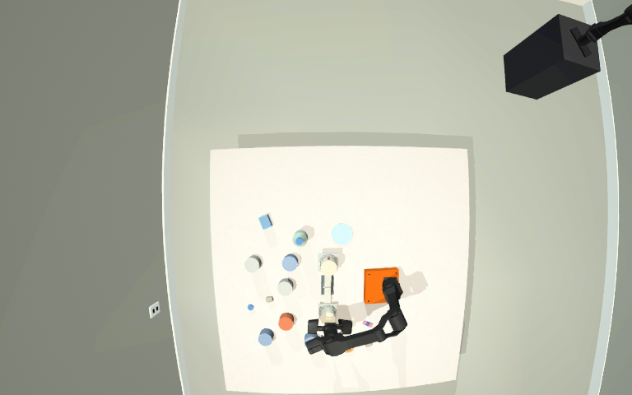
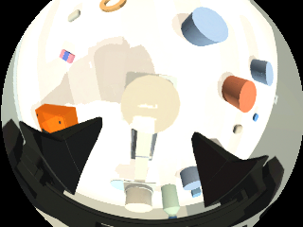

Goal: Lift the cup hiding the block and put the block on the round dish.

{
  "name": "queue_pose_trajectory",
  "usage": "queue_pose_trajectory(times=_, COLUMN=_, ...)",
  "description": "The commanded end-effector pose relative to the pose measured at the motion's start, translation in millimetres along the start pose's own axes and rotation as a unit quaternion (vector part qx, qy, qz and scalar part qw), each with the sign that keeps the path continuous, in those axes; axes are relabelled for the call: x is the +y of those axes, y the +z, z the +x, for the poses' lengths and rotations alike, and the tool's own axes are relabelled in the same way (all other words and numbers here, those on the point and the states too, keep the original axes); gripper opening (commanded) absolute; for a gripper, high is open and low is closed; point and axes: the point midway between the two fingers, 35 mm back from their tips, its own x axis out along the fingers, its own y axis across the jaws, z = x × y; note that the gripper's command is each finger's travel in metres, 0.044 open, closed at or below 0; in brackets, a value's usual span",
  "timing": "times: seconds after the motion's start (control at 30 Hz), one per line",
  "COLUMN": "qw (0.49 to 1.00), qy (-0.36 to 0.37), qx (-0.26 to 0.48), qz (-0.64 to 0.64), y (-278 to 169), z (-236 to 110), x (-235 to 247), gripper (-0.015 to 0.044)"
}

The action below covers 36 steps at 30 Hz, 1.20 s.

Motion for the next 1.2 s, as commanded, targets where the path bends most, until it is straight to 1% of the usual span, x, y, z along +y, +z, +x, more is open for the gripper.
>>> queue_pose_trajectory(times=0.0, qw=1.000, qy=0.008, qx=0.000, qz=-0.024, y=5, z=3, x=-1, gripper=0.0440)
queue_pose_trajectory(times=0.13, qw=1.000, qy=0.008, qx=0.000, qz=-0.024, y=5, z=4, x=-1, gripper=0.0440)
queue_pose_trajectory(times=0.27, qw=1.000, qy=0.008, qx=0.000, qz=-0.024, y=5, z=17, x=-1, gripper=0.0440)
queue_pose_trajectory(times=1.17, qw=1.000, qy=0.008, qx=0.000, qz=-0.024, y=6, z=58, x=-1, gripper=0.0440)
